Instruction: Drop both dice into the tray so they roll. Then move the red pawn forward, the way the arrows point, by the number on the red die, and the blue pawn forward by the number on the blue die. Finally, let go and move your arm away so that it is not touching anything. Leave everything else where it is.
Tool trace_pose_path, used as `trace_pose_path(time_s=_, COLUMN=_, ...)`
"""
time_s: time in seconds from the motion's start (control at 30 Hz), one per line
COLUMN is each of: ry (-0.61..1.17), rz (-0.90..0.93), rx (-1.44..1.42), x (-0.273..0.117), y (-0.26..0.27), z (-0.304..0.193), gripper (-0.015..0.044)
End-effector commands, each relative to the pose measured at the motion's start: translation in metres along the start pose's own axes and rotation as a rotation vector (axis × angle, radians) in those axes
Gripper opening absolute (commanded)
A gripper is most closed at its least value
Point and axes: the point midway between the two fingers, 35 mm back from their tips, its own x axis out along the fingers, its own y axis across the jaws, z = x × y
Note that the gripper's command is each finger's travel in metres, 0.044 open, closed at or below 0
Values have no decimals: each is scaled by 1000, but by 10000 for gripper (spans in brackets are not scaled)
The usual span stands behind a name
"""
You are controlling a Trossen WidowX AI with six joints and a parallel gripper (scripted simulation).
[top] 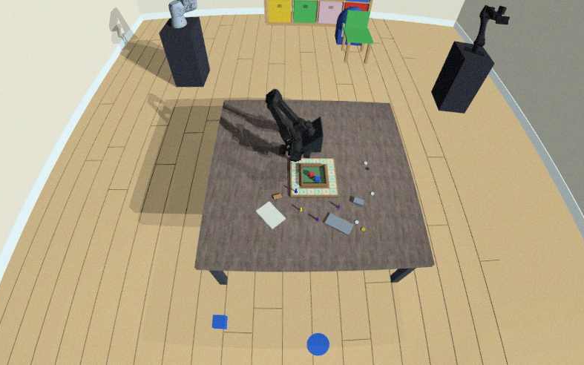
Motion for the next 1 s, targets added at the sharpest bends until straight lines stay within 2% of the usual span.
trace_pose_path(time_s=0.0, ry=2, rz=-2, rx=-7, x=7, y=0, z=-1, gripper=0)
trace_pose_path(time_s=0.13, ry=2, rz=-3, rx=-7, x=12, y=0, z=-1, gripper=0)
trace_pose_path(time_s=0.7, ry=0, rz=0, rx=0, x=2, y=0, z=0, gripper=440)
trace_pose_path(time_s=0.83, ry=3, rz=2, rx=-6, x=-34, y=1, z=0, gripper=440)
trace_pose_path(time_s=0.97, ry=3, rz=-1, rx=-7, x=-40, y=1, z=-1, gripper=440)
